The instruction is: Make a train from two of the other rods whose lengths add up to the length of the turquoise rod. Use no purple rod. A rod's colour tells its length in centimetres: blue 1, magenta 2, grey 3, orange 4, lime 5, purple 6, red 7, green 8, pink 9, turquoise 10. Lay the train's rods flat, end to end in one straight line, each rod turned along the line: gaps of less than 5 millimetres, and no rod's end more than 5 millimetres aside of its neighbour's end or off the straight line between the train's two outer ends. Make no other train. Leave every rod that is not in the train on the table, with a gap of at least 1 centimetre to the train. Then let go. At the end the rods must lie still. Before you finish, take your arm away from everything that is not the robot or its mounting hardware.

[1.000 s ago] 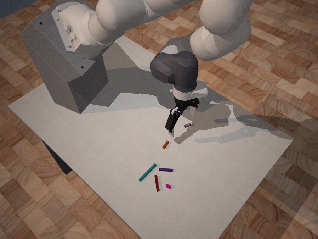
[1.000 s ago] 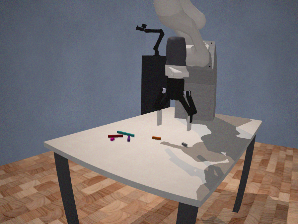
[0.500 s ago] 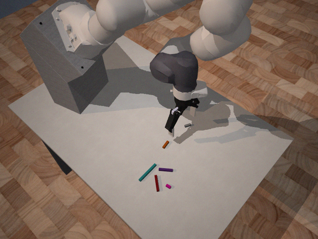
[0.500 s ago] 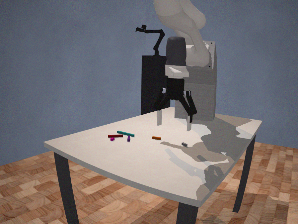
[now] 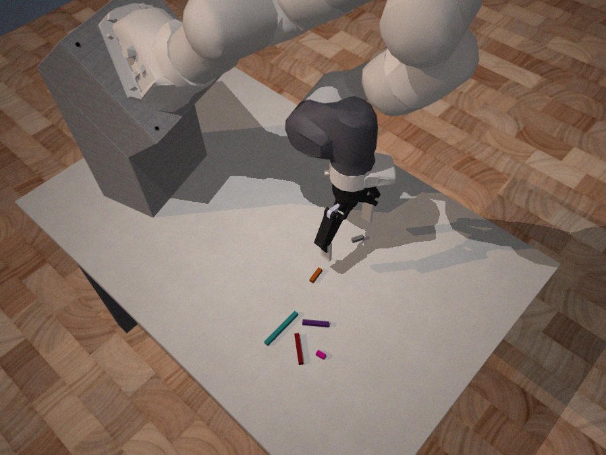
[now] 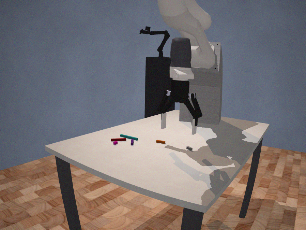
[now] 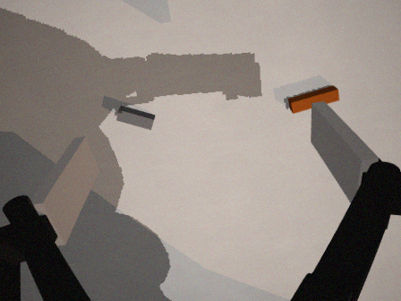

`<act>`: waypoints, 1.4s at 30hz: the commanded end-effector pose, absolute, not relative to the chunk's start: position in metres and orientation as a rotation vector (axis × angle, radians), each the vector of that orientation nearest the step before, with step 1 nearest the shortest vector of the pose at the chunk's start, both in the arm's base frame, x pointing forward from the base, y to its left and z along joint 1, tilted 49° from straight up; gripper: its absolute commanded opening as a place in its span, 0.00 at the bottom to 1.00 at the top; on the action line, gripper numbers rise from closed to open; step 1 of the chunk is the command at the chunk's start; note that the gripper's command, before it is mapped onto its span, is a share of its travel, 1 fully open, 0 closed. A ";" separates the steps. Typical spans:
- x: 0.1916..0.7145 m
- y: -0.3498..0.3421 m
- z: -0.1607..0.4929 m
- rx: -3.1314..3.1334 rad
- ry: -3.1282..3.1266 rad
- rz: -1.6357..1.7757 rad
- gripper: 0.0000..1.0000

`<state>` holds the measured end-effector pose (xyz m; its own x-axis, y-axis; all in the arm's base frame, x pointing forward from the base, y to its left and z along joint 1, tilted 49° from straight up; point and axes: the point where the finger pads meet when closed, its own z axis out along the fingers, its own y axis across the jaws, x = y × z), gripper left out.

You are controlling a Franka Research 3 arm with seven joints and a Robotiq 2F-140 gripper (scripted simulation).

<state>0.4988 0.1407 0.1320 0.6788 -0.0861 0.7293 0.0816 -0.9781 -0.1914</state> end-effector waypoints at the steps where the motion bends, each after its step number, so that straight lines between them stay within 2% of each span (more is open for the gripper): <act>1: 0.498 0.141 0.131 -2.685 -0.003 -1.180 1.00; 28: 0.497 0.144 0.131 -2.683 -0.021 -1.176 1.00; 42: 0.463 0.244 0.128 -2.594 -0.642 -1.038 1.00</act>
